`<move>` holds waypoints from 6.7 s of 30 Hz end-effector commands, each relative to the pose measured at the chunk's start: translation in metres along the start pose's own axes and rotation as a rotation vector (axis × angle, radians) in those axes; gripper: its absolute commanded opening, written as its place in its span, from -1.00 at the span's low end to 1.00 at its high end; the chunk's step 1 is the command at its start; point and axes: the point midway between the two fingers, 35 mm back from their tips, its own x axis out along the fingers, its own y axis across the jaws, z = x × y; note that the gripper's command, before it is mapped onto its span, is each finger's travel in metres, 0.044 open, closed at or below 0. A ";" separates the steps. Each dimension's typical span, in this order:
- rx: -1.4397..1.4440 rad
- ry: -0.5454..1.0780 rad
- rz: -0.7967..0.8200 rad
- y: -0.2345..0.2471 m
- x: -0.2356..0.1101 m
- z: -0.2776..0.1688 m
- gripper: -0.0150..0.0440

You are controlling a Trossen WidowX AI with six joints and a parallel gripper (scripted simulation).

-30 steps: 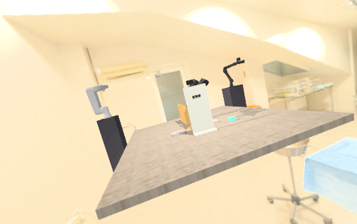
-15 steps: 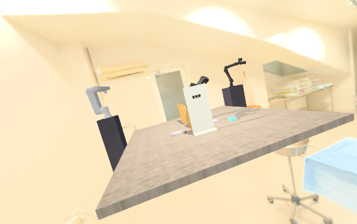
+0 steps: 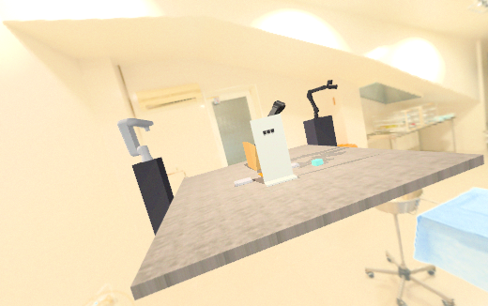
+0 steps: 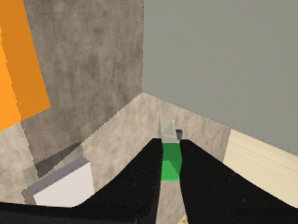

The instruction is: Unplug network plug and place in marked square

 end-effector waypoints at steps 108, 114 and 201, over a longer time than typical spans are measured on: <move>-0.016 -0.131 0.270 0.103 0.034 0.012 -0.49; -0.015 -0.132 0.269 0.105 0.035 0.012 -0.49; -0.013 -0.140 0.269 0.116 0.038 0.020 0.04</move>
